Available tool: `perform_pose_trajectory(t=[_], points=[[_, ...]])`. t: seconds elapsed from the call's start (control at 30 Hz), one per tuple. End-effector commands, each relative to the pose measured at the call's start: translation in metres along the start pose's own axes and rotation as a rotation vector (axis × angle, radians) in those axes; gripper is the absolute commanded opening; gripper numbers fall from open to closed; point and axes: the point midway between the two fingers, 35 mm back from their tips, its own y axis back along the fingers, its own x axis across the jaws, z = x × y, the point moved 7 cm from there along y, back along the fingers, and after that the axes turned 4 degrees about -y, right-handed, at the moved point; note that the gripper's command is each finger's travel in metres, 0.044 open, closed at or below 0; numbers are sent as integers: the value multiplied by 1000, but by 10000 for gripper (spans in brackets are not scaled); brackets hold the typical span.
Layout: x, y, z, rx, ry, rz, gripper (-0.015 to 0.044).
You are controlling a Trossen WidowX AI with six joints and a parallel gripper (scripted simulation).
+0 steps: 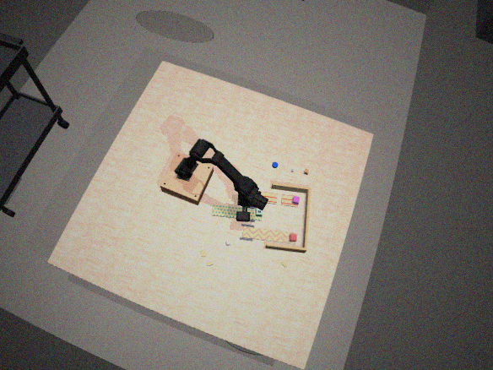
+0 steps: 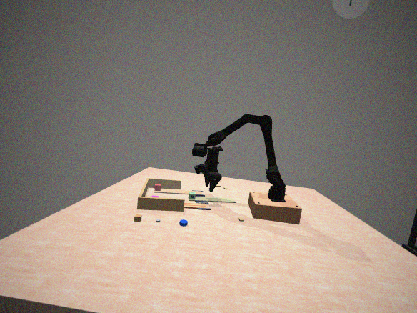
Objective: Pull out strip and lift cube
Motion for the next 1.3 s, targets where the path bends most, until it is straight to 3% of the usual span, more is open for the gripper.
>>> perform_pose_trajectory(t=[0.0, 0.5, 0.73, 1.27], points=[[1, 1, 15, 5, -2, -3, 440], [1, 7, 81, 0, -2, -3, 440], [1, -2, 82, 0, -2, -3, 256], [1, -28, 82, 0, -2, -3, 250]])
